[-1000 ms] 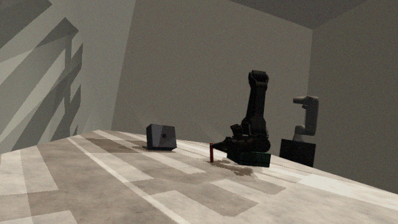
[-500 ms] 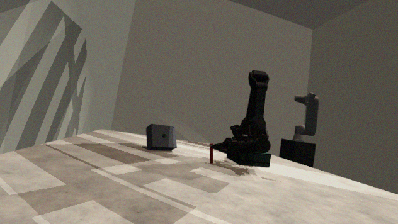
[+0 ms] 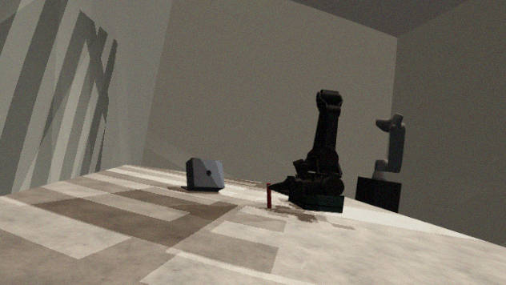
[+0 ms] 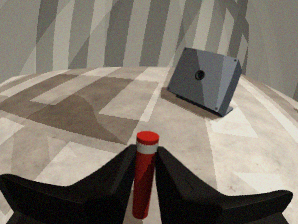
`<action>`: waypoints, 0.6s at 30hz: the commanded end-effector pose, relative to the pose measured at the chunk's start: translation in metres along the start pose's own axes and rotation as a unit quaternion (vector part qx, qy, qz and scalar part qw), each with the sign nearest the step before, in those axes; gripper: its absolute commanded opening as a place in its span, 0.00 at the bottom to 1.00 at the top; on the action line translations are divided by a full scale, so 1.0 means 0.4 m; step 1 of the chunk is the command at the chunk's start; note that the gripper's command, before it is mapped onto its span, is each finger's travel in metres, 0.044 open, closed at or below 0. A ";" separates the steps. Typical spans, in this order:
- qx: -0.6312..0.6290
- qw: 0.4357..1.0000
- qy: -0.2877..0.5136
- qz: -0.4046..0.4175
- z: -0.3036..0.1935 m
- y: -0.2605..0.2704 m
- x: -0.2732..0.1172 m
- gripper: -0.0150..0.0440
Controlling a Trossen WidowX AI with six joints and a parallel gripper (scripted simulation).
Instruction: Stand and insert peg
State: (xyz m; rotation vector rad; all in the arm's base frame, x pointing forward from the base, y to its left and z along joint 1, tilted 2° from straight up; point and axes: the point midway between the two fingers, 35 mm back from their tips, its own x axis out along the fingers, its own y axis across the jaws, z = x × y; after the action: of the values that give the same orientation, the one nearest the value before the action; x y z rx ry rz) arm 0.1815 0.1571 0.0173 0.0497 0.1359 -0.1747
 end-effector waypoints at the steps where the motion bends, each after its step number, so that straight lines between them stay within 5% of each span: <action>1: 0.000 1.000 0.000 0.000 -0.003 0.000 -0.003 0.34; 18: 0.011 1.000 -0.004 -0.003 -0.009 0.002 -0.010 0.34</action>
State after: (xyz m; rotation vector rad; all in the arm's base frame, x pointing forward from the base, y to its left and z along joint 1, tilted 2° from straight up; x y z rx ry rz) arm 0.1782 0.1582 0.0168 0.0724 0.1246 -0.1824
